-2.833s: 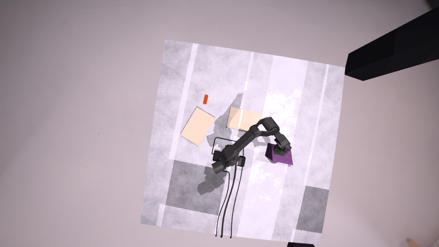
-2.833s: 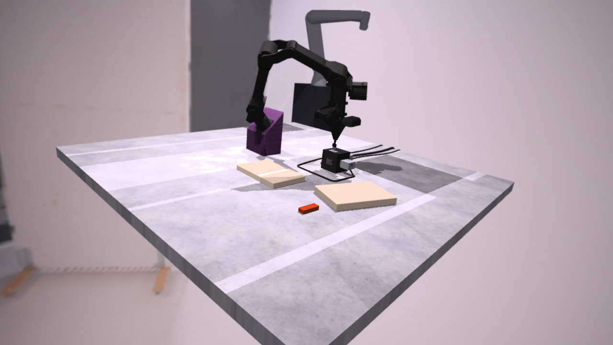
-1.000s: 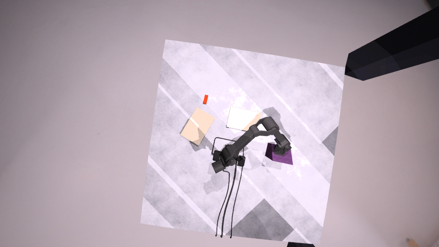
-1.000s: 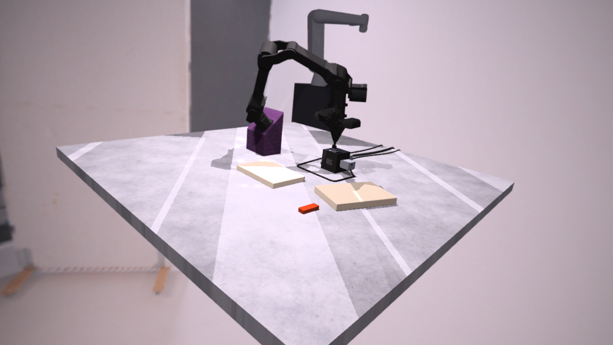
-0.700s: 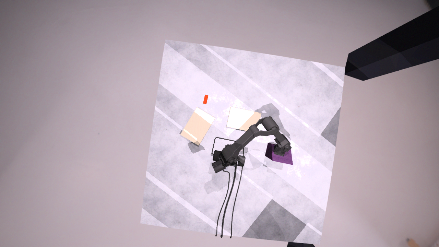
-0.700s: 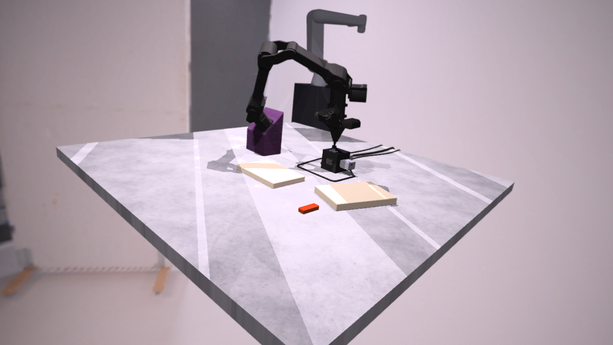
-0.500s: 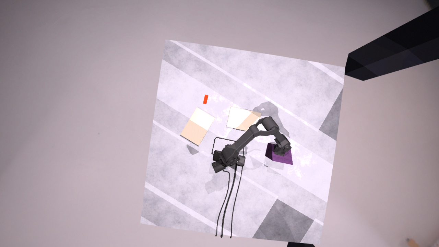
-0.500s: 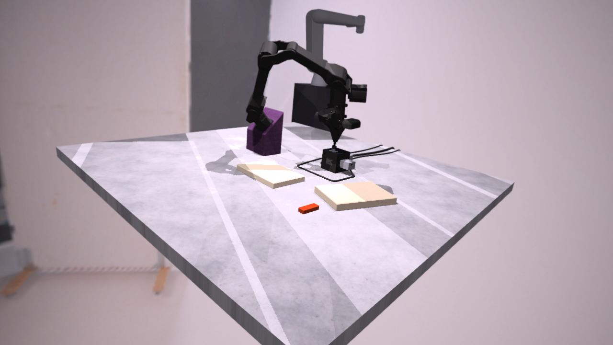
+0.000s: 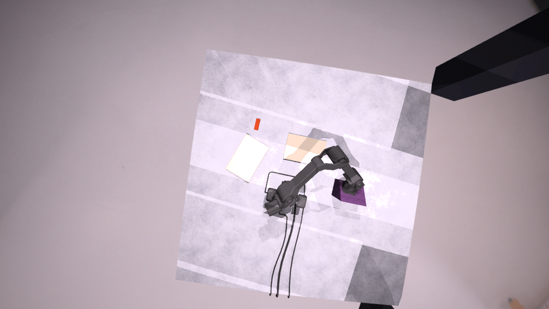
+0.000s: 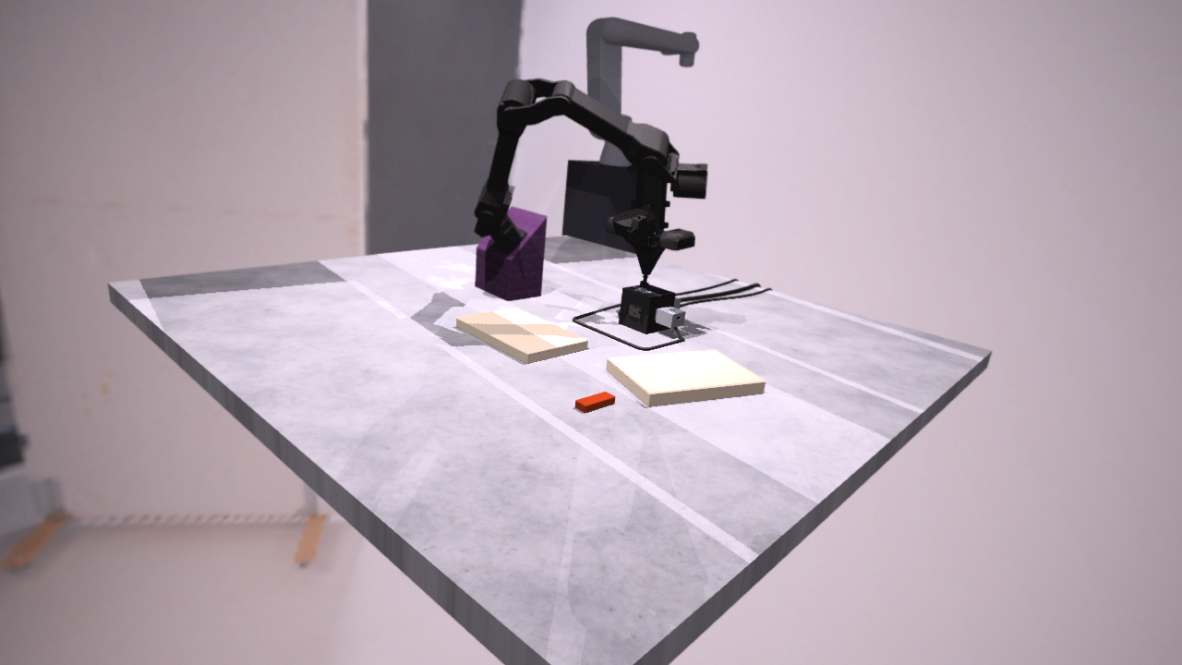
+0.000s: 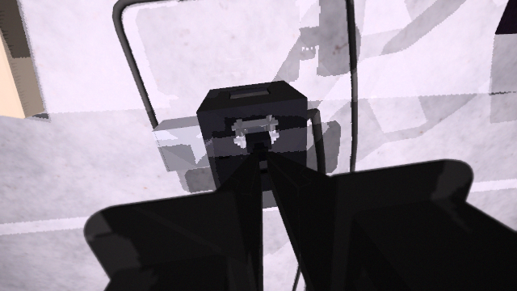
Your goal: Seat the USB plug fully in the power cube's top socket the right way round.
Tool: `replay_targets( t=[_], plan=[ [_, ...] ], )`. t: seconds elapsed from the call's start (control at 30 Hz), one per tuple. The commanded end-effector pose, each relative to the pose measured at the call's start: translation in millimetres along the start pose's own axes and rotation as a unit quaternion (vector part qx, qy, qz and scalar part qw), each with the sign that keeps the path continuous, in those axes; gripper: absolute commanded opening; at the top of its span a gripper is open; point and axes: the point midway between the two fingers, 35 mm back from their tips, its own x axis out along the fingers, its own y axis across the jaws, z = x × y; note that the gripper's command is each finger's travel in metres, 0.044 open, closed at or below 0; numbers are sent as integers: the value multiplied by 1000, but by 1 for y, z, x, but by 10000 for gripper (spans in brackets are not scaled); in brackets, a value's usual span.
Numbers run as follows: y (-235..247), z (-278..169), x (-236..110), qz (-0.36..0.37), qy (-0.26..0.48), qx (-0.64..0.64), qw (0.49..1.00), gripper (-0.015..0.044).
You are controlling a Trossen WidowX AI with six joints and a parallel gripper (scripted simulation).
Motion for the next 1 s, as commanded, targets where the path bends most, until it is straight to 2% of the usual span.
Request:
replay_targets(
  t=[0.0,0.97],
  plan=[
    [0,0,1,1,-1,-3,1000,0],
    [0,0,5,1,-1,-3,1000,0]
  ],
)
